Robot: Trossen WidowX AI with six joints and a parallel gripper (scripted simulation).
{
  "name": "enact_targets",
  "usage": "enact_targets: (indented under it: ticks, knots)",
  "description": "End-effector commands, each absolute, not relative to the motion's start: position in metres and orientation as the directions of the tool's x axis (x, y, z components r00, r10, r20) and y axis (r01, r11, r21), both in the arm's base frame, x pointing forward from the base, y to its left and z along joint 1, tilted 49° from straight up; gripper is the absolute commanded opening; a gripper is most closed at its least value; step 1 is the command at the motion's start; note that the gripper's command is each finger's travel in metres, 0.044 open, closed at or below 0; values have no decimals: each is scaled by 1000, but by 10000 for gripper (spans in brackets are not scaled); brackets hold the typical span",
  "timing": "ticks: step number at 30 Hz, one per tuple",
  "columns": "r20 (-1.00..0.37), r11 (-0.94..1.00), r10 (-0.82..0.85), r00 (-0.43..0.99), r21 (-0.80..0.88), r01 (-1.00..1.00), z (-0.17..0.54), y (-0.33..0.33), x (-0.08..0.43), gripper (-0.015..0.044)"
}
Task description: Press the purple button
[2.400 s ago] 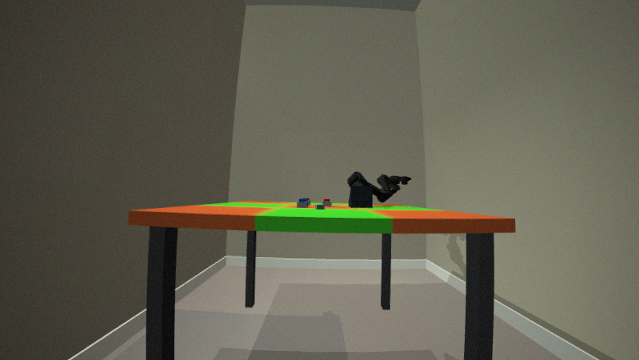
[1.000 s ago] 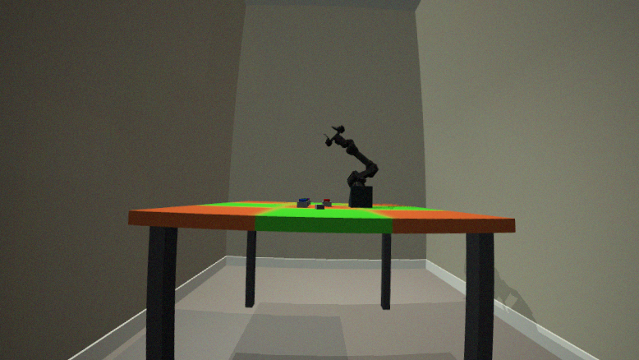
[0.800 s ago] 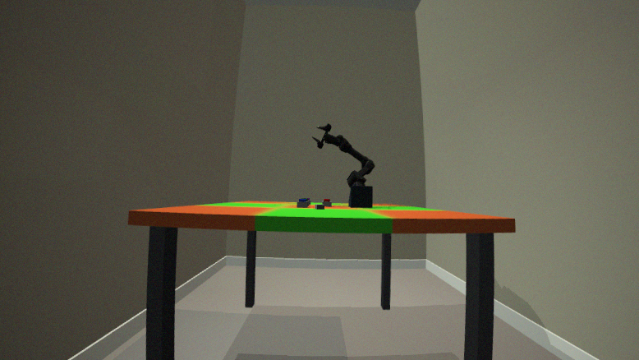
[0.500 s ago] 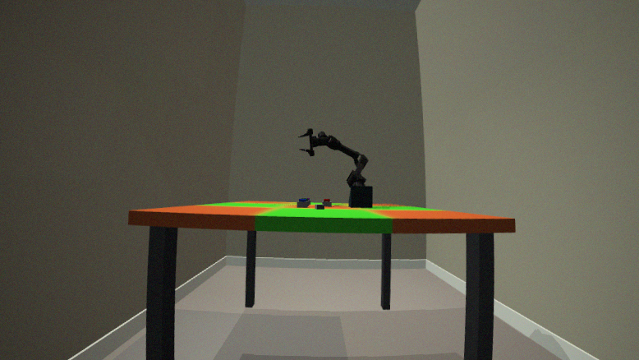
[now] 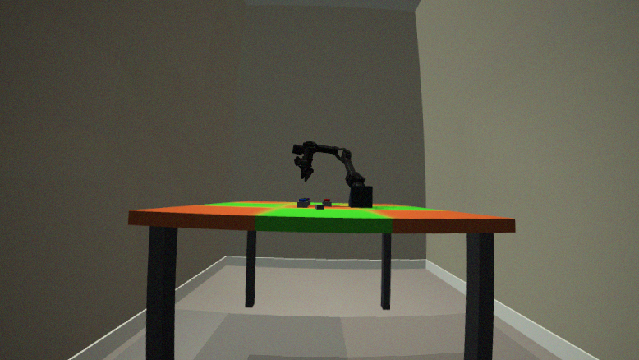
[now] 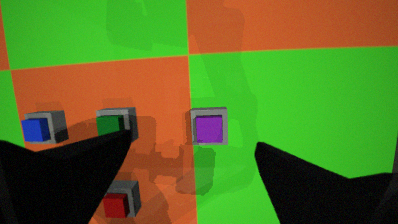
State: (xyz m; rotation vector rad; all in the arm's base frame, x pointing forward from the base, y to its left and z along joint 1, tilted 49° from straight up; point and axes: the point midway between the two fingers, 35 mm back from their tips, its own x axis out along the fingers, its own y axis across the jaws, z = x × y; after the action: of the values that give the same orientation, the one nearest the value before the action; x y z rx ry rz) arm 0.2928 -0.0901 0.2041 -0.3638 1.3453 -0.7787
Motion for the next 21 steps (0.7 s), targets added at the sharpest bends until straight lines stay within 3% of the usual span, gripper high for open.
enact_targets:
  ticks: [1, 10, 21]
  knots:
    - [-664, 652, -737, -126, -748, 125, 191, -104, 274, 400]
    - [-664, 652, -737, -126, -748, 125, 191, -104, 274, 400]
    - [-662, 649, -739, -125, -750, 127, 151, -149, 266, 111]
